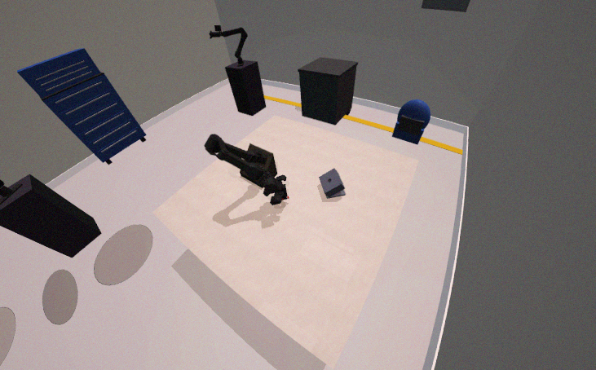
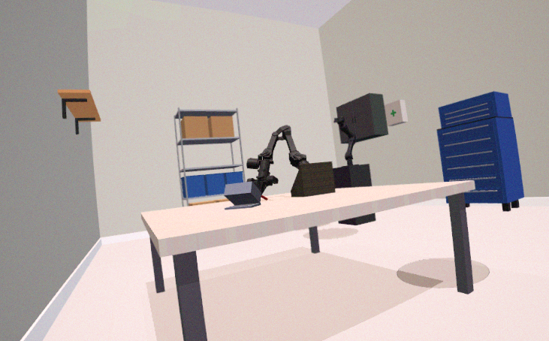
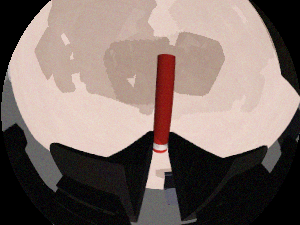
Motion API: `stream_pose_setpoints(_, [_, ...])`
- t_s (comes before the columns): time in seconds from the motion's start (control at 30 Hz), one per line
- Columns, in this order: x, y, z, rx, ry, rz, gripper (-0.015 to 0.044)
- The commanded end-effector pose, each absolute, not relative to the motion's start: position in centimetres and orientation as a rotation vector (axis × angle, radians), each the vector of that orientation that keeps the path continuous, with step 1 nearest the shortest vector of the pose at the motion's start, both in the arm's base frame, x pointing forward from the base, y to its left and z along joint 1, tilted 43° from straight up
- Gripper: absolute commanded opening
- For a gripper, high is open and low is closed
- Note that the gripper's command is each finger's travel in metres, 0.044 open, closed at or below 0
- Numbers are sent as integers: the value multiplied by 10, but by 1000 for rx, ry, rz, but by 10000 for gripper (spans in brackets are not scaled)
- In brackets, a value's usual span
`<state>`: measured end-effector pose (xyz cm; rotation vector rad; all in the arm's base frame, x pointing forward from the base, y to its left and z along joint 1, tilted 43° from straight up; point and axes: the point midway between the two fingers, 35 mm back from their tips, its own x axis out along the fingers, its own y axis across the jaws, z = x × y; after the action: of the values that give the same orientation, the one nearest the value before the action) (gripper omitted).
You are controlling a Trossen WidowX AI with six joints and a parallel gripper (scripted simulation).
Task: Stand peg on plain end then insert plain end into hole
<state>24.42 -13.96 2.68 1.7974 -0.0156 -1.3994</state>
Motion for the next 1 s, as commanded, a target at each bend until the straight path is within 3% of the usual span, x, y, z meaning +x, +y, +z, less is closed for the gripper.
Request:
stream_pose_setpoints(0.0, [242, -138, 29, 1823, 8, -1361, 49])
stream_pose_setpoints(0.97, [227, -138, 40, 1981, 141, -1124, 49])
